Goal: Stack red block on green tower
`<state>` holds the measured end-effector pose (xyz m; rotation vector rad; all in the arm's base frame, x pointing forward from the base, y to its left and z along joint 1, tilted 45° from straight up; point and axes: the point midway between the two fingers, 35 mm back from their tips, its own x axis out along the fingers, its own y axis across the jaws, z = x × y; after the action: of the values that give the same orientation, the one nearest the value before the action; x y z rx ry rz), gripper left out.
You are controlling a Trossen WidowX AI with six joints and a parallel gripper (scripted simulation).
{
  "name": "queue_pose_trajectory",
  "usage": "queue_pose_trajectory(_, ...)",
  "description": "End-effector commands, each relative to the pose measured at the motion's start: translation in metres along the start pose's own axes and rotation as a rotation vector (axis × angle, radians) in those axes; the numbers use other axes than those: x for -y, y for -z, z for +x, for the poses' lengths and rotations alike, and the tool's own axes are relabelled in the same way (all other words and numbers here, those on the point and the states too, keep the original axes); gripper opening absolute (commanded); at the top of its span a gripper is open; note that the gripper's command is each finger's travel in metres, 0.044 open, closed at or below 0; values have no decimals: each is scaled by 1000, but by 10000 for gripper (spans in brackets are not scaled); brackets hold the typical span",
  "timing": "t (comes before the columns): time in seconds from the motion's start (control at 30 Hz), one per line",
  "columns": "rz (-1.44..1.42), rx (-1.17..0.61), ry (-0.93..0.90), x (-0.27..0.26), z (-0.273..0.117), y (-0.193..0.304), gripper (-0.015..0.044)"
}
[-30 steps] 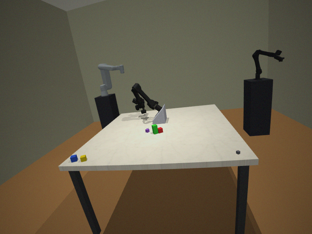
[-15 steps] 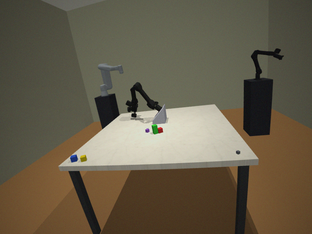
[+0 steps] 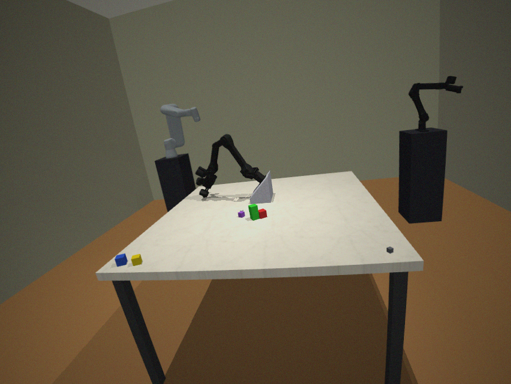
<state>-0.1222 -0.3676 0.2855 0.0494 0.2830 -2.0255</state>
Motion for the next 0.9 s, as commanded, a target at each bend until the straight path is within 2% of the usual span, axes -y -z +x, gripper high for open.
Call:
queue_pose_trajectory(0.0,42,27,-104,-33,-8,-15,440)
queue_pose_trajectory(0.4,72,-21,-352,-129,-43,-29,440)
queue_pose_trajectory(0.87,-25,-132,-633,-236,-115,-17,440)
